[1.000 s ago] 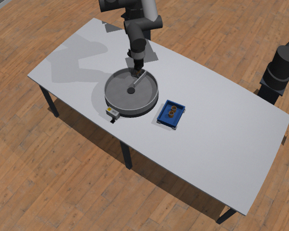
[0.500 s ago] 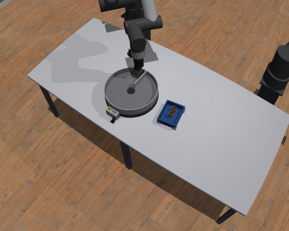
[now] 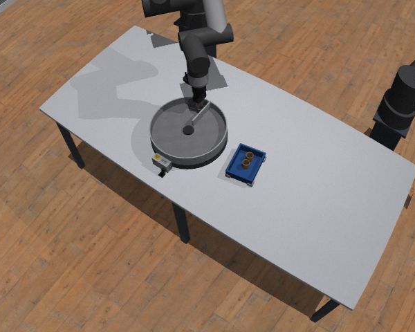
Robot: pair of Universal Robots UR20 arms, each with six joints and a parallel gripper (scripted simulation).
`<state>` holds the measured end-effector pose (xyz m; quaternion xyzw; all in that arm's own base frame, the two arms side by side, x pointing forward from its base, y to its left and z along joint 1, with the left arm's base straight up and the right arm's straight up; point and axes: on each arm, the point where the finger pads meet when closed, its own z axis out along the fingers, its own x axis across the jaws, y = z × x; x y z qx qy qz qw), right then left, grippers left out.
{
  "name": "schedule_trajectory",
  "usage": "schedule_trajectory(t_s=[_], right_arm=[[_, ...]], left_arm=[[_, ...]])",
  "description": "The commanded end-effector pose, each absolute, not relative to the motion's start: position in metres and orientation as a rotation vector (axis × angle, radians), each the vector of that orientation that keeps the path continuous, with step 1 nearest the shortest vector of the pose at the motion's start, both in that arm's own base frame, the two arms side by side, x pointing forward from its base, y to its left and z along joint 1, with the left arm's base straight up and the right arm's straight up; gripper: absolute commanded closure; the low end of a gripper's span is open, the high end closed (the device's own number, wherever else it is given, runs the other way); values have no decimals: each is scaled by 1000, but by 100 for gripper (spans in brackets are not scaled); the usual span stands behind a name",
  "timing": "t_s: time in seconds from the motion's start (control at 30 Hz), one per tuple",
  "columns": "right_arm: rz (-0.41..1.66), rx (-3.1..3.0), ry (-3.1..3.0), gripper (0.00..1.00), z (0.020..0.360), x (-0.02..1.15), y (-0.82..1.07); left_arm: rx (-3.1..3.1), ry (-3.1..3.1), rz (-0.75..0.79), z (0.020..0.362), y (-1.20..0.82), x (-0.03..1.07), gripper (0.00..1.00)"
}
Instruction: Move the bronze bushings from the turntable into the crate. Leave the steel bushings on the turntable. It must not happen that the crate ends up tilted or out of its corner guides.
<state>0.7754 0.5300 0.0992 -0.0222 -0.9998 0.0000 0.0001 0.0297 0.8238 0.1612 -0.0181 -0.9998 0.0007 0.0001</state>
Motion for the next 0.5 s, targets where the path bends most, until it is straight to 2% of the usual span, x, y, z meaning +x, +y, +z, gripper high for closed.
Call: schedule_trajectory(t_s=[0.0,0.47], right_arm=[[-1,-70,-3141,64,93,776,530],[-1,-70,-3141,64,89,776,530]], left_arm=[[-57,-3141,0,162,824,30,0],[-57,-3141,0,162,824,30,0]])
